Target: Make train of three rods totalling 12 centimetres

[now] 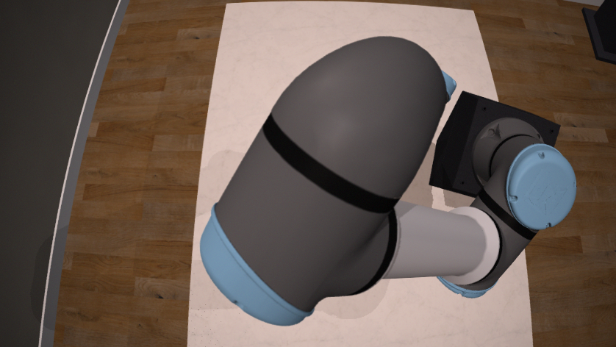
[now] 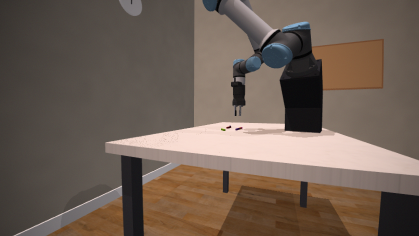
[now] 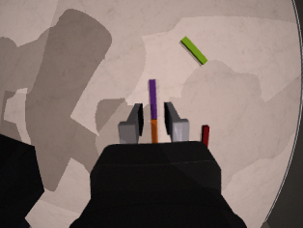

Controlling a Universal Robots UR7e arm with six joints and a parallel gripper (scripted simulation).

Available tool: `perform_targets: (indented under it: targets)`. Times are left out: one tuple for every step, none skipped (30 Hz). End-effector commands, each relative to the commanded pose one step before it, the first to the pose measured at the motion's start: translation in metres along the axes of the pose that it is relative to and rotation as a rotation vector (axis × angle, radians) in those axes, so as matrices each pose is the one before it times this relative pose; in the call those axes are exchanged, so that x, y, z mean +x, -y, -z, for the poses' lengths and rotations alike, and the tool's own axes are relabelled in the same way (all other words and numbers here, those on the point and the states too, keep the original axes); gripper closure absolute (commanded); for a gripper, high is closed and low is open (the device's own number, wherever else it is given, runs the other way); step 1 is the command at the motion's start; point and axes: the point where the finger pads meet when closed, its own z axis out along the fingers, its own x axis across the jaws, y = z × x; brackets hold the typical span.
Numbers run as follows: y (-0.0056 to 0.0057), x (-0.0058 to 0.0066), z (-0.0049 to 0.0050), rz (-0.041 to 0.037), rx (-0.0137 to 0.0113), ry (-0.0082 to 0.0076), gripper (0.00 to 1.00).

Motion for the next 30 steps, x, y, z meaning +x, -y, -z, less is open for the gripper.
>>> perform_targets:
  targets:
    - [-0.00006, 0.00008, 0.005025, 0.00006, -0.00009, -0.00042, 0.46]
    - [0.0, 0.0, 0.000196, 0.0, 0.0, 0.0, 0.46]
    - [0.0, 0.0, 0.000076, 0.0, 0.0, 0.0, 0.46]
    - [0.0, 0.0, 0.0, 0.0, 0.0, 0.0, 0.46]
    - [0.0, 0.0, 0.0, 0.0, 0.0, 0.0, 0.46]
    - [0.0, 0.0, 0.000011, 0.0, 0.0, 0.0, 0.46]
    - [0.0, 0.0, 0.0, 0.0, 0.0, 0.0, 0.0]
    - [0.0, 0.0, 0.0, 0.0, 0.0, 0.0, 0.0]
    - [0.0, 0.0, 0.0, 0.0, 0.0, 0.0, 0.0]
    - [0.0, 0.0, 0.0, 0.0, 0.0, 0.0, 0.0]
    - [0.0, 0.0, 0.0, 0.0, 0.0, 0.0, 0.0]
    - [0.0, 0.0, 0.0, 0.0, 0.0, 0.0, 0.0]
    - [0.0, 0.0, 0.0, 0.0, 0.0, 0.0, 0.0]
    - [0.0, 0.0, 0.0, 0.0, 0.0, 0.0, 0.0]
    - [0.0, 0.0, 0.0, 0.0, 0.0, 0.0, 0.0]
    - [0.0, 0.0, 0.0, 0.0, 0.0, 0.0, 0.0]
    - [0.0, 0.0, 0.0, 0.0, 0.0, 0.0, 0.0]
    - [0.0, 0.0, 0.0, 0.0, 0.0, 0.0, 0.0]
    - [0.0, 0.0, 0.0, 0.0, 0.0, 0.0, 0.0]
    - [0.0, 0.0, 0.0, 0.0, 0.0, 0.0, 0.0]
    - [0.0, 0.0, 0.0, 0.0, 0.0, 0.0, 0.0]
    - [0.0, 0.0, 0.0, 0.0, 0.0, 0.0, 0.0]
    - [0.0, 0.0, 0.0, 0.0, 0.0, 0.0, 0.0]
    - [0.0, 0.0, 0.0, 0.0, 0.0, 0.0, 0.0]
    - [0.0, 0.0, 0.0, 0.0, 0.0, 0.0, 0.0]
    - [0.0, 0.0, 0.0, 0.0, 0.0, 0.0, 0.0]
    - [0.0, 0.0, 0.000009, 0.0, 0.0, 0.0, 0.0]
    - [0.0, 0.0, 0.000058, 0.0, 0.0, 0.0, 0.0]
    - [0.0, 0.0, 0.00015, 0.0, 0.0, 0.0, 0.0]
    - [0.0, 0.0, 0.000279, 0.0, 0.0, 0.0, 0.0]
